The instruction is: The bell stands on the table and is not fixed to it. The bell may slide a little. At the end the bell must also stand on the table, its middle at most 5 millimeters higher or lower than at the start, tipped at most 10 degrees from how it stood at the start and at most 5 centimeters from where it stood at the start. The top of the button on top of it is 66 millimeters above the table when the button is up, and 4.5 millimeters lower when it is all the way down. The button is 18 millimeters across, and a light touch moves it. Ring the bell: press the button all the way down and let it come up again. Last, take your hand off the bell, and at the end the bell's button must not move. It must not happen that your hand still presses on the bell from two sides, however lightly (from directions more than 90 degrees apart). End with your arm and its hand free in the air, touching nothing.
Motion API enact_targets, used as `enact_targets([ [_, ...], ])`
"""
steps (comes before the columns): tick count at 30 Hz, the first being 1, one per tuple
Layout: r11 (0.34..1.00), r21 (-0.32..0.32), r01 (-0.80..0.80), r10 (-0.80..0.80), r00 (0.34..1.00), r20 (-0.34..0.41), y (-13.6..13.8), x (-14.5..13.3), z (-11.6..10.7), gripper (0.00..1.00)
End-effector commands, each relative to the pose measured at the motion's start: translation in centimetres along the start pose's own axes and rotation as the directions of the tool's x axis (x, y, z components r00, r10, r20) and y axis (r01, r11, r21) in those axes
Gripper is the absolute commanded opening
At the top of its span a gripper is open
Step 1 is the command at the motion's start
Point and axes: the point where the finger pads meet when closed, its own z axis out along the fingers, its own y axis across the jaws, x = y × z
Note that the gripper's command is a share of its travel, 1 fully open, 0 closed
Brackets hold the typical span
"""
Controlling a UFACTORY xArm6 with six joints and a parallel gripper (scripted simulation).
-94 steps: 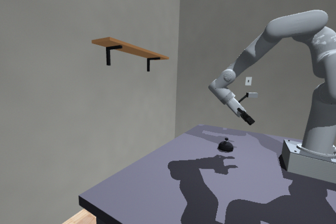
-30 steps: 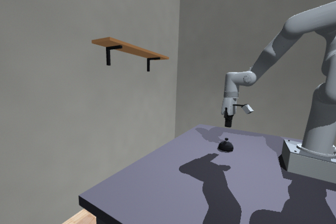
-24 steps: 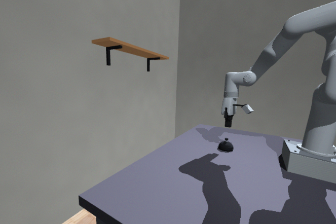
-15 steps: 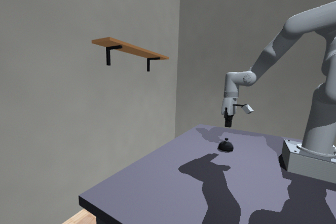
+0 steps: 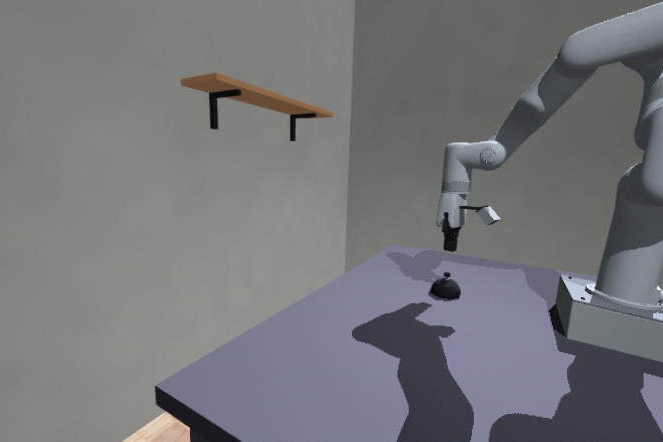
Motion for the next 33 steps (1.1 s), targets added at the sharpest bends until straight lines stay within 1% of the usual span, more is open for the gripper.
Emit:
enact_targets([
  [1, 1.000, 0.000, -0.001, 0.001, 1.000, 0.004, 0.0, -0.1, 0.0, 0.00],
  [14, 1.000, 0.003, -0.002, 0.002, 1.000, 0.005, 0.0, -0.2, 1.1, 0.00],
  [29, 1.000, 0.003, -0.002, 0.002, 1.000, 0.005, 0.0, -0.2, 3.9, 0.00],
  [33, 1.000, 0.003, -0.002, 0.002, 1.000, 0.005, 0.0, -0.2, 4.3, 0.00],
])
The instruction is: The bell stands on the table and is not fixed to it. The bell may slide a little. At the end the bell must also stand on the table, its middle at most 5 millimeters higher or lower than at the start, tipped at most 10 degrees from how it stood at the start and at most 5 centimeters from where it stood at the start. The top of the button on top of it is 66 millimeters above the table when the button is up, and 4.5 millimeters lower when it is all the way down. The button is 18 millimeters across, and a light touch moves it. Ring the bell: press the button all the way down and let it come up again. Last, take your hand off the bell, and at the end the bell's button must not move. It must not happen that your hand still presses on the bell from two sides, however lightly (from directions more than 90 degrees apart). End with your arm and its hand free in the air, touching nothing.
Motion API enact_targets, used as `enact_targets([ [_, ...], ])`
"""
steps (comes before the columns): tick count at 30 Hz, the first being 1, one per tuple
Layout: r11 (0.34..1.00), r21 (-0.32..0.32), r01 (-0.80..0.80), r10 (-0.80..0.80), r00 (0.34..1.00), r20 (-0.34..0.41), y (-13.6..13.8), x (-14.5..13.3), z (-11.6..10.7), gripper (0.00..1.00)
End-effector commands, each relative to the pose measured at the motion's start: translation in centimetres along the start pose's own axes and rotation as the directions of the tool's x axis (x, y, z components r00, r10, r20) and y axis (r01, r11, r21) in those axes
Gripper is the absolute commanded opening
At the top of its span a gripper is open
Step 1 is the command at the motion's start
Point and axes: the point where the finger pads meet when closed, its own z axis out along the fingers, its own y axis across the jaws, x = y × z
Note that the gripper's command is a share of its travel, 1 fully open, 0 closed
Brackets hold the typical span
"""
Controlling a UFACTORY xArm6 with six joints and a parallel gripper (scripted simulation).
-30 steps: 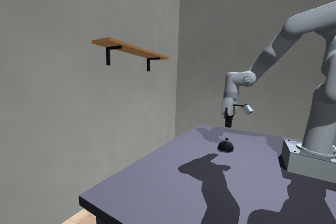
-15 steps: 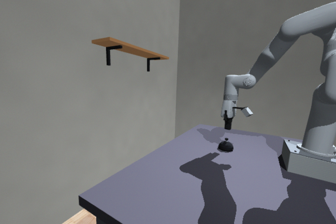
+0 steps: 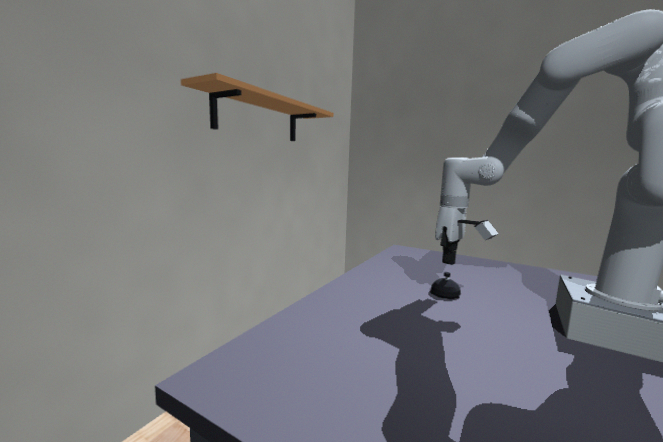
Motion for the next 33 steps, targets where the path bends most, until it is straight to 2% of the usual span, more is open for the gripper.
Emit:
enact_targets([
  [1, 1.000, -0.001, 0.000, 0.000, 1.000, 0.004, 0.0, -0.2, 0.5, 0.00],
  [13, 1.000, -0.001, 0.000, 0.000, 1.000, 0.004, 0.0, -0.2, 2.0, 0.00],
  [33, 1.000, -0.001, 0.000, 0.000, 1.000, 0.004, 0.0, -0.2, 2.2, 0.00],
])
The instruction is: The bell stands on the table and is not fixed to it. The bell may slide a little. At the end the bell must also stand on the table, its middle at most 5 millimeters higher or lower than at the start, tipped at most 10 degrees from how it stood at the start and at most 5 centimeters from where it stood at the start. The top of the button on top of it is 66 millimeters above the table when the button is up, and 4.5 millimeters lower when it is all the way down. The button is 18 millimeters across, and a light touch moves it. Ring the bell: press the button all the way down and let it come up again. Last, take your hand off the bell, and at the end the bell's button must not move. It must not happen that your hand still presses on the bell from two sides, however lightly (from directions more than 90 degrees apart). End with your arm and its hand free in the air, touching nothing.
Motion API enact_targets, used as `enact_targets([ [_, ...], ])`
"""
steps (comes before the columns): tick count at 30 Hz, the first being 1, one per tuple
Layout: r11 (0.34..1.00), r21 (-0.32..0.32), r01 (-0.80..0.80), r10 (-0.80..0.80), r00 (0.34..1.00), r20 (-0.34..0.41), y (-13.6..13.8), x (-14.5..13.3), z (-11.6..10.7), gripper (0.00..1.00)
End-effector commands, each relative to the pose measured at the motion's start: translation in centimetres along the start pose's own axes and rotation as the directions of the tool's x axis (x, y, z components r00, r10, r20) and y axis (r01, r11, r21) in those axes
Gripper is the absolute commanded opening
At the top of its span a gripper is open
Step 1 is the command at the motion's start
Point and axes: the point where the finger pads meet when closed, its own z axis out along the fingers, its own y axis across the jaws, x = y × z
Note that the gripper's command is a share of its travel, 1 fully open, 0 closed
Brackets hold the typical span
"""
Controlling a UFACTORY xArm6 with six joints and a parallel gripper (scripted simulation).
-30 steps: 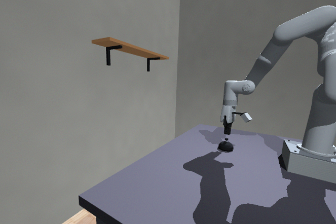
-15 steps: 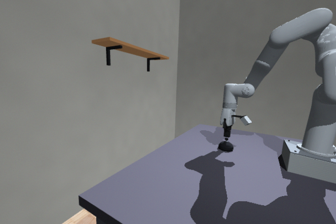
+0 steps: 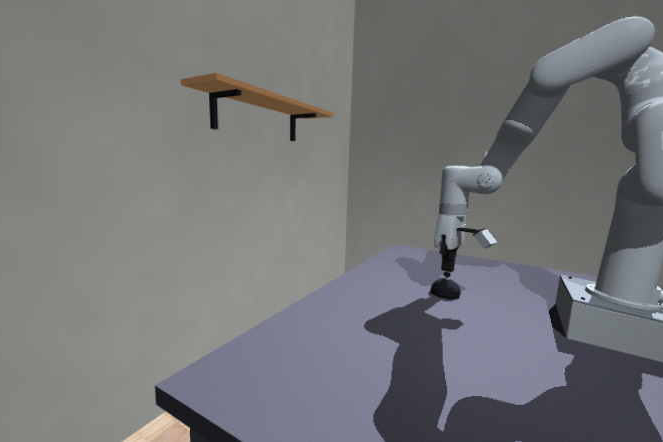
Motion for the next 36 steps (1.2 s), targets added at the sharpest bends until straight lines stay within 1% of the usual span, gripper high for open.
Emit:
enact_targets([
  [1, 1.000, -0.001, 0.000, 0.000, 1.000, 0.004, 0.0, -0.1, -0.1, 0.00],
  [7, 1.000, -0.001, 0.000, 0.000, 1.000, 0.004, 0.0, -0.1, 0.0, 0.00],
  [14, 1.000, -0.001, 0.000, 0.000, 1.000, 0.004, 0.0, -0.1, 0.8, 0.00],
  [36, 1.000, -0.001, 0.000, 0.000, 1.000, 0.004, 0.0, -0.1, 1.2, 0.00],
])
